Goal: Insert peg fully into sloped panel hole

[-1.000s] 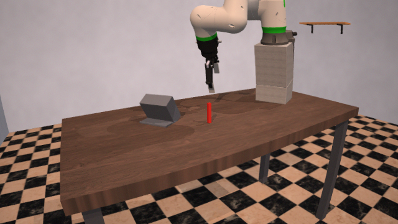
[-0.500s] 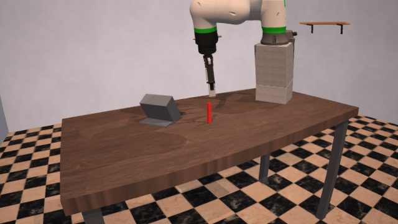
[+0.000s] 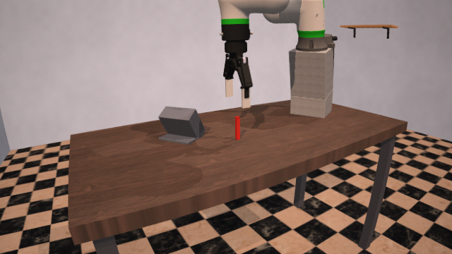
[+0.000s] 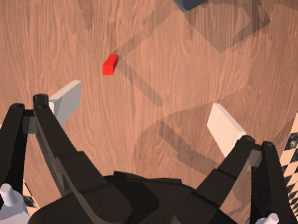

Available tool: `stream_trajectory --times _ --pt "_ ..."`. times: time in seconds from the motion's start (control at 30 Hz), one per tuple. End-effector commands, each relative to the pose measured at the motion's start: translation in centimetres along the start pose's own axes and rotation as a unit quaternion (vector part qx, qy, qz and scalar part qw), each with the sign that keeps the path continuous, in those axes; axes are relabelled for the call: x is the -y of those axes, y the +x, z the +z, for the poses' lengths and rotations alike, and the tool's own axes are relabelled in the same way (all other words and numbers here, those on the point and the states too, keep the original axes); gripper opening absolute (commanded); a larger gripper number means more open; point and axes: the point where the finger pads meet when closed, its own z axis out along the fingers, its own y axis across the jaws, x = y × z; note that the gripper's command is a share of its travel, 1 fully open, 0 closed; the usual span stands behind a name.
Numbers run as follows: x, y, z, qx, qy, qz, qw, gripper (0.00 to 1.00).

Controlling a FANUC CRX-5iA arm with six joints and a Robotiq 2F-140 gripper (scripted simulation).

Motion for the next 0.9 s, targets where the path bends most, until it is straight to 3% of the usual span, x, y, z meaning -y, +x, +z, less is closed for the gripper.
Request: stream_trajectory --times 0.0,0.2,0.87 --pt "2.9 1.2 -1.0 -0.014 0.027 -0.043 0.999 1.0" --pt "4.5 1.8 -1.6 -0.025 0.04 -0.065 0.997 1.0" --pt "4.7 1.9 1.5 -0.025 0.04 -0.065 0.997 1.0"
